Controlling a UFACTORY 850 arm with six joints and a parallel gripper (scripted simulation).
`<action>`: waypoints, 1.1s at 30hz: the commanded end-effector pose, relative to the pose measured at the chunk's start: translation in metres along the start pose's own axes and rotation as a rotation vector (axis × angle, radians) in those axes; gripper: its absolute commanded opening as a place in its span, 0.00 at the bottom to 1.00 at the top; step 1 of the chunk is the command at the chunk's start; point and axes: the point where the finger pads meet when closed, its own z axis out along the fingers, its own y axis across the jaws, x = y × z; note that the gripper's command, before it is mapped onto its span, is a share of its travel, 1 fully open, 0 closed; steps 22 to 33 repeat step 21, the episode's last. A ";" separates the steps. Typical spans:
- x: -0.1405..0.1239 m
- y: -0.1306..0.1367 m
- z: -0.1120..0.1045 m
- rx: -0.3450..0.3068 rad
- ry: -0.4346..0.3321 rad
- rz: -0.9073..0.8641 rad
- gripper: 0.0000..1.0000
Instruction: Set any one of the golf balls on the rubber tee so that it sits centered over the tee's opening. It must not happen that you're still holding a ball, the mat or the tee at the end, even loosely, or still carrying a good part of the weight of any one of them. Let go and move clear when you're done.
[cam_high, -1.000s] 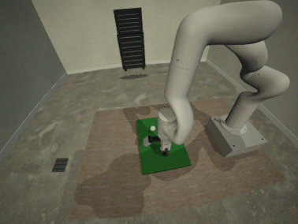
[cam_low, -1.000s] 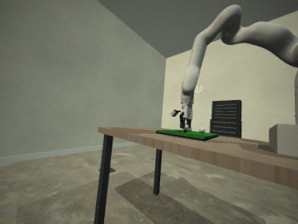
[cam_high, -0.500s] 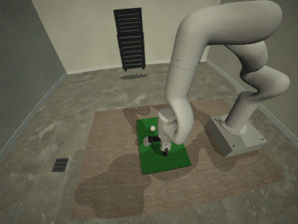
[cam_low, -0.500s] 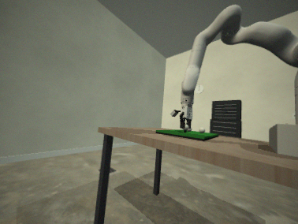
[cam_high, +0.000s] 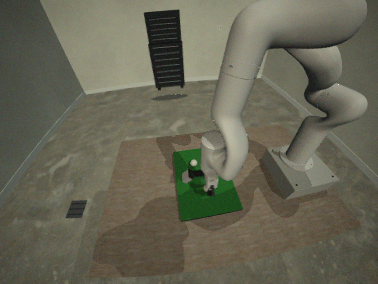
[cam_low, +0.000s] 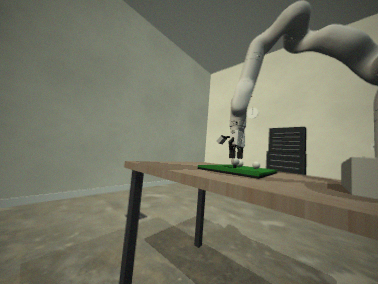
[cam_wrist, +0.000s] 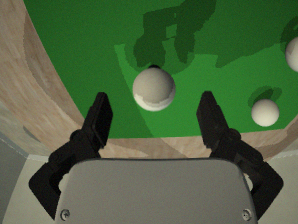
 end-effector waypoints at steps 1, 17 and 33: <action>0.002 0.000 -0.059 0.002 0.005 0.001 1.00; 0.002 0.000 -0.076 0.003 0.005 0.000 1.00; 0.002 0.000 -0.076 0.003 0.005 0.000 1.00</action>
